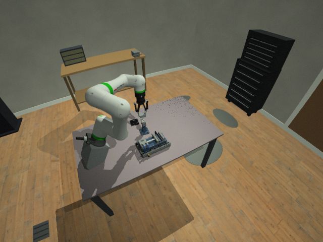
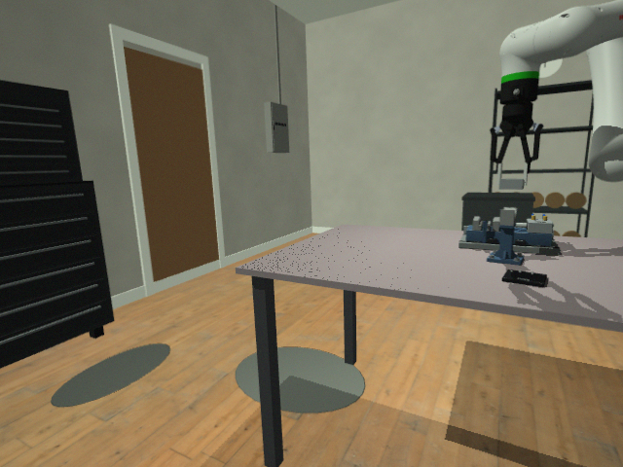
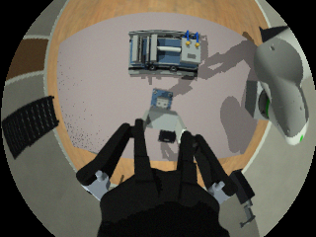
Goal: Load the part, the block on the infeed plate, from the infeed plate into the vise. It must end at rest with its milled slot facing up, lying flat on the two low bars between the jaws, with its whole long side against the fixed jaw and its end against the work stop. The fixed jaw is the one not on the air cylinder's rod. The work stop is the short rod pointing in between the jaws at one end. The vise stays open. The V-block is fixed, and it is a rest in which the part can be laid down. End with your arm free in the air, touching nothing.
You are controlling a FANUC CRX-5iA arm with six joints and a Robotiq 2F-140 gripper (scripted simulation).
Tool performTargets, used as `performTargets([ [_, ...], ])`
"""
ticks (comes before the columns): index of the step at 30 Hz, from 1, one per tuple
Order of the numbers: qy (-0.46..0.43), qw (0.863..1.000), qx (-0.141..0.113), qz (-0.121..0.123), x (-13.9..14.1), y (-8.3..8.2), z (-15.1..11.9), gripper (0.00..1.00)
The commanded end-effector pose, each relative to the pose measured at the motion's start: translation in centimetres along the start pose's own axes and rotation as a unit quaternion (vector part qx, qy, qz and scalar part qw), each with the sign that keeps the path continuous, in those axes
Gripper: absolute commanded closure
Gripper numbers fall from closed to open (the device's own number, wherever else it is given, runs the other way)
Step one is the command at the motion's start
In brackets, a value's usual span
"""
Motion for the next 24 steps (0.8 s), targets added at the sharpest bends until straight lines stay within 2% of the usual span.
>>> performTargets([
  [1,0.000,1.000,0.001,0.000,-0.01,-0.02,-0.02,1.00],
  [11,0.000,1.000,0.008,-0.001,-0.05,0.01,-0.12,1.00],
  [24,0.000,1.000,0.031,-0.002,-0.15,0.05,-0.48,1.00],
])
Point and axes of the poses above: the point where the finger pads meet when closed, its own y axis out along the fingers, its own x axis across the jaws, z = x × y, the point moved 6 cm from there along -y, back along the fingers, and after that the axes turned 3 degrees about -y, right-handed, at the moved point
